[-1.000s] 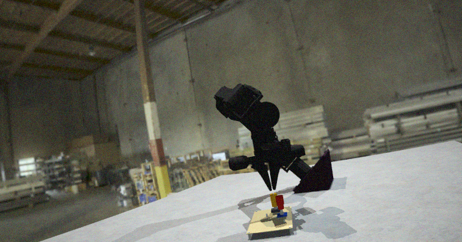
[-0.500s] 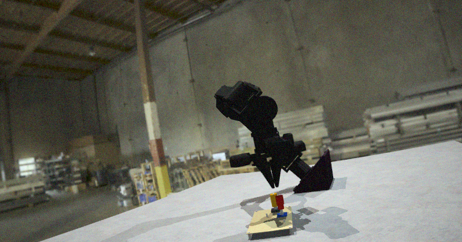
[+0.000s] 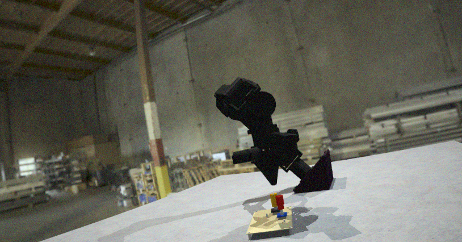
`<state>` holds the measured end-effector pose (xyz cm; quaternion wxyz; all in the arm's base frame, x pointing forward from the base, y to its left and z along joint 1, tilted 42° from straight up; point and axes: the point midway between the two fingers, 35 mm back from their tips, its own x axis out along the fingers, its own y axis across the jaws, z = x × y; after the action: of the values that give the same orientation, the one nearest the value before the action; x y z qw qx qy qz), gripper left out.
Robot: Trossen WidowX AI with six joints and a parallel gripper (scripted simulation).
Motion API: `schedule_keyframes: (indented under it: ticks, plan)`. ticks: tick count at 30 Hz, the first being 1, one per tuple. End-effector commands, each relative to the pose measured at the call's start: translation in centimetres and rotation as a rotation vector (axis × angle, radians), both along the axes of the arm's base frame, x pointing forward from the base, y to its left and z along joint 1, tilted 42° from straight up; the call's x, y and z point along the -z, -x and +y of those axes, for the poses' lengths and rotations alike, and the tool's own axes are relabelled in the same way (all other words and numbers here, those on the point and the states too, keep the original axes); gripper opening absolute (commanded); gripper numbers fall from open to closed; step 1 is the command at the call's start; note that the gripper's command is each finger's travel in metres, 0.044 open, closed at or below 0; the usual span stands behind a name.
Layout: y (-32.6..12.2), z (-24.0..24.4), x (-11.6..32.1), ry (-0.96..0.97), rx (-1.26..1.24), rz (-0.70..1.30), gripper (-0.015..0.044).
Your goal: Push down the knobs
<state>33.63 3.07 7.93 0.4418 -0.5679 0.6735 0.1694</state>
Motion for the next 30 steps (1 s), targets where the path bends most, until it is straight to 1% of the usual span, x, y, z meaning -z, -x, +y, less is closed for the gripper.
schedule_keyframes:
  ticks: [1, 30]
  plan:
    - [-0.3, 0.3, 0.1, 0.006, -0.109, 0.090, 0.0000]
    - [-1.4, 1.0, 0.2, 0.047, -0.884, 0.733, 0.0000]
